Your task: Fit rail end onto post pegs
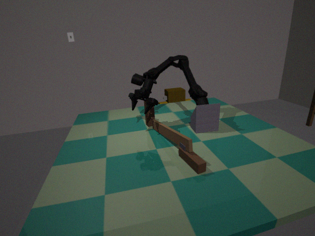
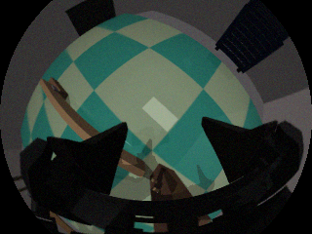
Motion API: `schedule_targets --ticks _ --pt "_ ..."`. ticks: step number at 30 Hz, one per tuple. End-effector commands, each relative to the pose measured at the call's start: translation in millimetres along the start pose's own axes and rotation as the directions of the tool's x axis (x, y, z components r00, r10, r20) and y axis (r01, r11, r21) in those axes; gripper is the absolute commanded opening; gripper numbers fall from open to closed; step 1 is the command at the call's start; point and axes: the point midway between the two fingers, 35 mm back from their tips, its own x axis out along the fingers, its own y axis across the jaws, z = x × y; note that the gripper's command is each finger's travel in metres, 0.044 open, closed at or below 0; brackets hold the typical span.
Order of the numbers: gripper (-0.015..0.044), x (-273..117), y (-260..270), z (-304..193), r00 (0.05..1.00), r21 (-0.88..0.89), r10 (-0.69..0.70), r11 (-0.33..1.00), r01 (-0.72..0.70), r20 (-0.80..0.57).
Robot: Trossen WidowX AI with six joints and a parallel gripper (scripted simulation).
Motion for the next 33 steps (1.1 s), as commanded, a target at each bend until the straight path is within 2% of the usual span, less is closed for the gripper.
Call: schedule_targets --ticks 1,4,6,7,16,33 --pt "0.0440 12.0 40.9 -21.1 0.971 -0.303 0.107 0.938 -0.171 -0.215" --pt "0.0440 11.1 74.3 -43.6 0.894 -0.557 0.143 0.737 -0.383 -0.425" --pt "0.0440 7.4 86.6 -54.5 0.846 -0.642 0.132 0.594 -0.485 -0.517" --pt "0.0440 6.8 87.9 -55.8 0.839 -0.651 0.129 0.574 -0.497 -0.528" --pt "0.0440 7.4 90.1 -56.4 0.839 -0.651 0.129 0.574 -0.497 -0.528" --pt "0.0440 31.6 92.8 -69.3 0.840 -0.651 0.131 0.574 -0.497 -0.526"
